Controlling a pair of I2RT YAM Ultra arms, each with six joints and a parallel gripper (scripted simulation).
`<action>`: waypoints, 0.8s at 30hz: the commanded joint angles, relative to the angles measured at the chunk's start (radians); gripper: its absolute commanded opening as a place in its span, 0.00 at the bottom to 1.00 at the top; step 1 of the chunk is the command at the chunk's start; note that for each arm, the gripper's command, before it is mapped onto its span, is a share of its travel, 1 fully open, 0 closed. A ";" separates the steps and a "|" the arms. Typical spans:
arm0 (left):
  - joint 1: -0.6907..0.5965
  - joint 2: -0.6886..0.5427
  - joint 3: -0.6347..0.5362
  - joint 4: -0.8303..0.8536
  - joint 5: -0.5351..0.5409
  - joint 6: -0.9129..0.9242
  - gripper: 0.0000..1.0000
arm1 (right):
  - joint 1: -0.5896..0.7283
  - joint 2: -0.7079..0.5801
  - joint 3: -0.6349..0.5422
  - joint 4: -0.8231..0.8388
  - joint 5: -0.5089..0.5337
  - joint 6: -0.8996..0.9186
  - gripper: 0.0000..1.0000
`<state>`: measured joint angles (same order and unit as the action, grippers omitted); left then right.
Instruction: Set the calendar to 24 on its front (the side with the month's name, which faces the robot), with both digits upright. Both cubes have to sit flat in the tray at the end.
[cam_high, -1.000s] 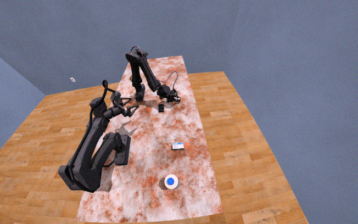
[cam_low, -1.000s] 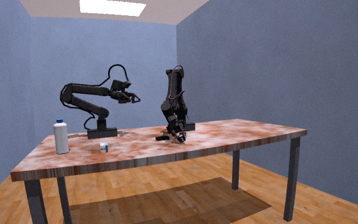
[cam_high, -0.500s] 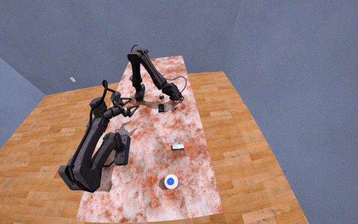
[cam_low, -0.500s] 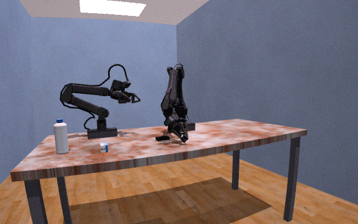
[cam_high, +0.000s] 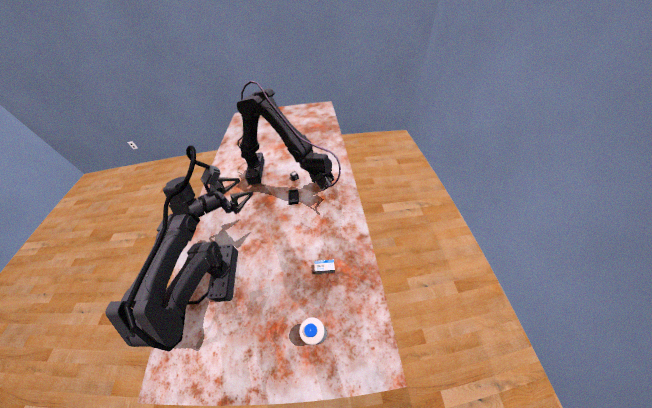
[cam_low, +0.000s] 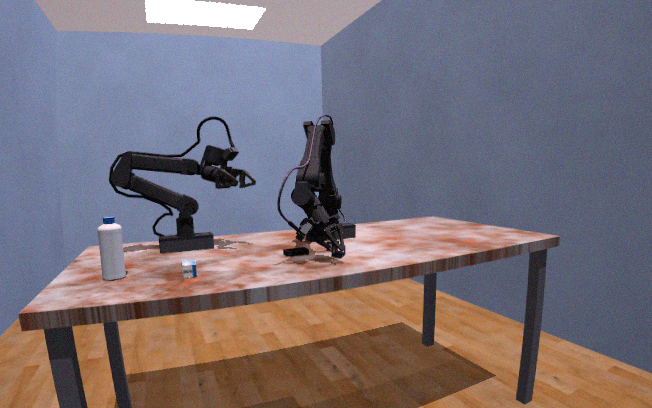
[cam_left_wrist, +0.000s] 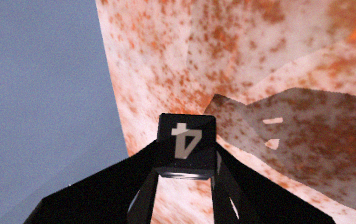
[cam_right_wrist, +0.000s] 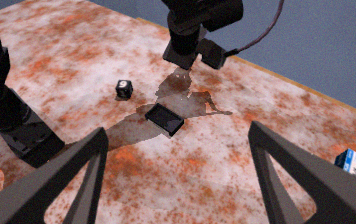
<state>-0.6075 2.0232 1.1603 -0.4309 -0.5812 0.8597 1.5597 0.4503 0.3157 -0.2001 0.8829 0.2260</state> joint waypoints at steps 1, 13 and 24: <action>-0.028 0.015 0.068 -0.154 -0.020 0.152 0.26 | 0.010 0.014 0.031 0.002 0.017 0.008 1.00; -0.101 0.105 0.200 -0.446 -0.037 0.445 0.26 | 0.010 0.014 0.031 0.002 0.017 0.008 1.00; -0.122 0.153 0.278 -0.512 -0.041 0.458 0.26 | 0.010 0.014 0.031 0.002 0.017 0.008 1.00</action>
<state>-0.7300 2.1929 1.3979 -0.9024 -0.6052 1.3064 1.5597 0.4503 0.3157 -0.2001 0.8829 0.2260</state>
